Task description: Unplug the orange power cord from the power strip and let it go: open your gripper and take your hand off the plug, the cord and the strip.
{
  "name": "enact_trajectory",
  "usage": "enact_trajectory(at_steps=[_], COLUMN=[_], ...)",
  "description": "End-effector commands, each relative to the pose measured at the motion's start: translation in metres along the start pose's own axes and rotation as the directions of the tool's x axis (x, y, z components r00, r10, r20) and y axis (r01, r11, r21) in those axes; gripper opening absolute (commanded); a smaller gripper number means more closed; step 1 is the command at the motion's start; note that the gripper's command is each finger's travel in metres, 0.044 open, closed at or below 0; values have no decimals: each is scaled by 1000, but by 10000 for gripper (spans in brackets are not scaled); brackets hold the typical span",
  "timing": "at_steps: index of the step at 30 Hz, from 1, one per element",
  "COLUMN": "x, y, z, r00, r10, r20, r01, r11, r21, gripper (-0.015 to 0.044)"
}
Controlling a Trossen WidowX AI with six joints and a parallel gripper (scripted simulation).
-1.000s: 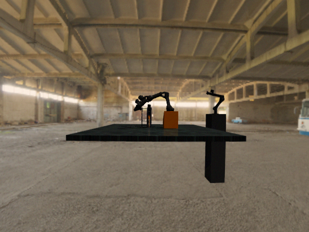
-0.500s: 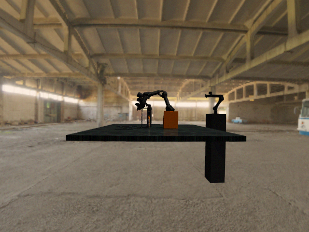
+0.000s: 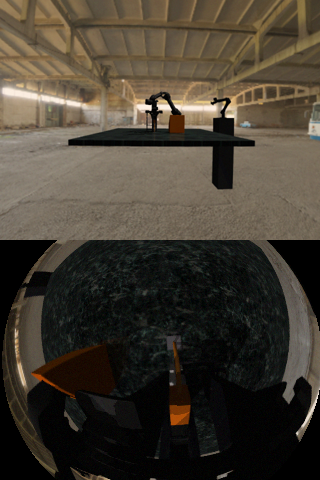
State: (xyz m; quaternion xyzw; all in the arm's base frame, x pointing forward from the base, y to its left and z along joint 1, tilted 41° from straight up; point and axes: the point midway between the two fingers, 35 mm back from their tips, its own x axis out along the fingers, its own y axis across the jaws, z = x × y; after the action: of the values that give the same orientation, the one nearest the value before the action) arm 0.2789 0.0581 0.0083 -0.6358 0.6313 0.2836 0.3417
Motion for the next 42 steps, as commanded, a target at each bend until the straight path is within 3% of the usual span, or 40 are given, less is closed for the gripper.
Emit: enact_trajectory(at_steps=[1, 42], x=[1, 1], y=[6, 4], z=[-3, -43], r00=[999, 999], r10=[11, 11], r20=[-49, -52], r01=[-15, -15], r11=[997, 997], r21=[-69, -70], gripper=[160, 160])
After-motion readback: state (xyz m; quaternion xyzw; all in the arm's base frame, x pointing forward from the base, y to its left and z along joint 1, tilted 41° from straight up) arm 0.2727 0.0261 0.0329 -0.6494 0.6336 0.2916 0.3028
